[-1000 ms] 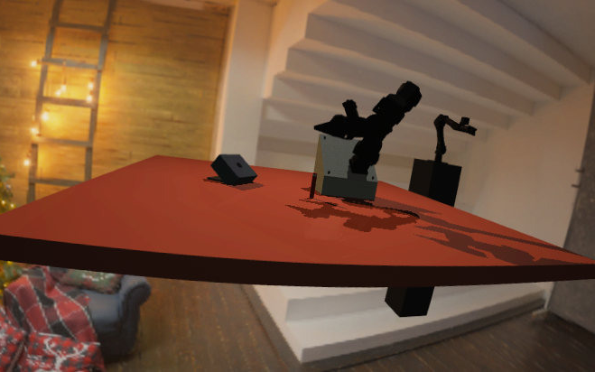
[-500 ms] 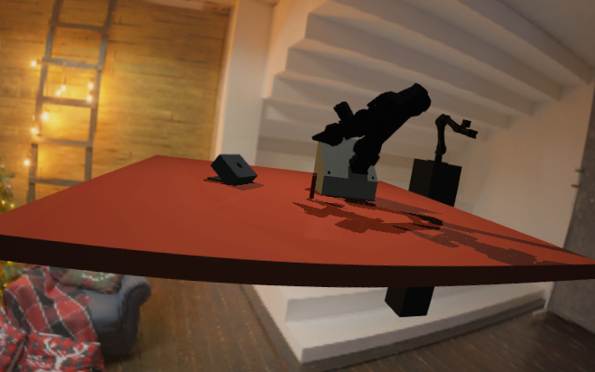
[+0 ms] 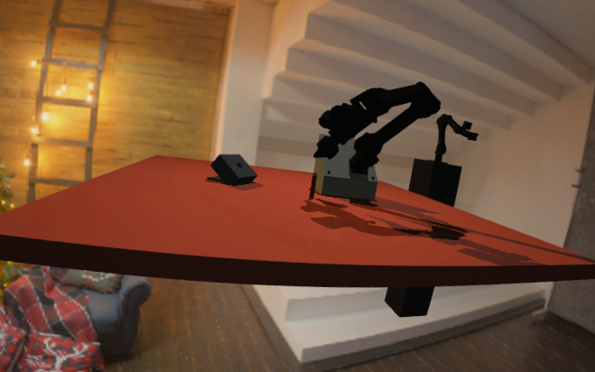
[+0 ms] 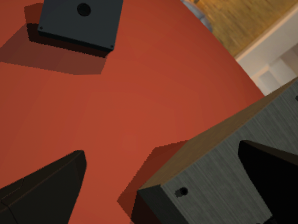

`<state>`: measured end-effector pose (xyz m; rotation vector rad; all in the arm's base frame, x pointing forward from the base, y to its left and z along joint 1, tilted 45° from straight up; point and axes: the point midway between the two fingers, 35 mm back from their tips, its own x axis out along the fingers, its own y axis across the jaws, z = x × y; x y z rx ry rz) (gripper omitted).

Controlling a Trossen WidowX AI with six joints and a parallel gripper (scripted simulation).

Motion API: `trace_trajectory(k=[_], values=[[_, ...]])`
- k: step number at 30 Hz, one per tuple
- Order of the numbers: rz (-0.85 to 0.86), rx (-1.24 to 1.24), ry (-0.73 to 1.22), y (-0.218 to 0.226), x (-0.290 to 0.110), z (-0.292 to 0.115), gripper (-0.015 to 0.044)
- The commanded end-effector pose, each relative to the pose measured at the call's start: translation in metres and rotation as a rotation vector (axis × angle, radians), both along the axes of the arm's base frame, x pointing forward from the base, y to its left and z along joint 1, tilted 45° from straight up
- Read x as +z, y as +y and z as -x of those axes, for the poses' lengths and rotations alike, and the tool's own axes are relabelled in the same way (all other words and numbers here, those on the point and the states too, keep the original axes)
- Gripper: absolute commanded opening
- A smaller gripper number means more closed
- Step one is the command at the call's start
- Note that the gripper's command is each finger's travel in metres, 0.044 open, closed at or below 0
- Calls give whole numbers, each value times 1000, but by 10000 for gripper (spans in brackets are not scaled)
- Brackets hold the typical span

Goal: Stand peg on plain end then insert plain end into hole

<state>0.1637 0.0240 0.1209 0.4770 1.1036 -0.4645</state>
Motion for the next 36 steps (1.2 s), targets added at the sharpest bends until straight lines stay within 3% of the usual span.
trace_trajectory(k=[1,17,31,36], values=[[-61,51,111,6,-6,2,440],[-426,178,364,23,-16,-3,440],[-845,230,321,27,0,-31,440],[-866,231,311,27,1,-33,440]])
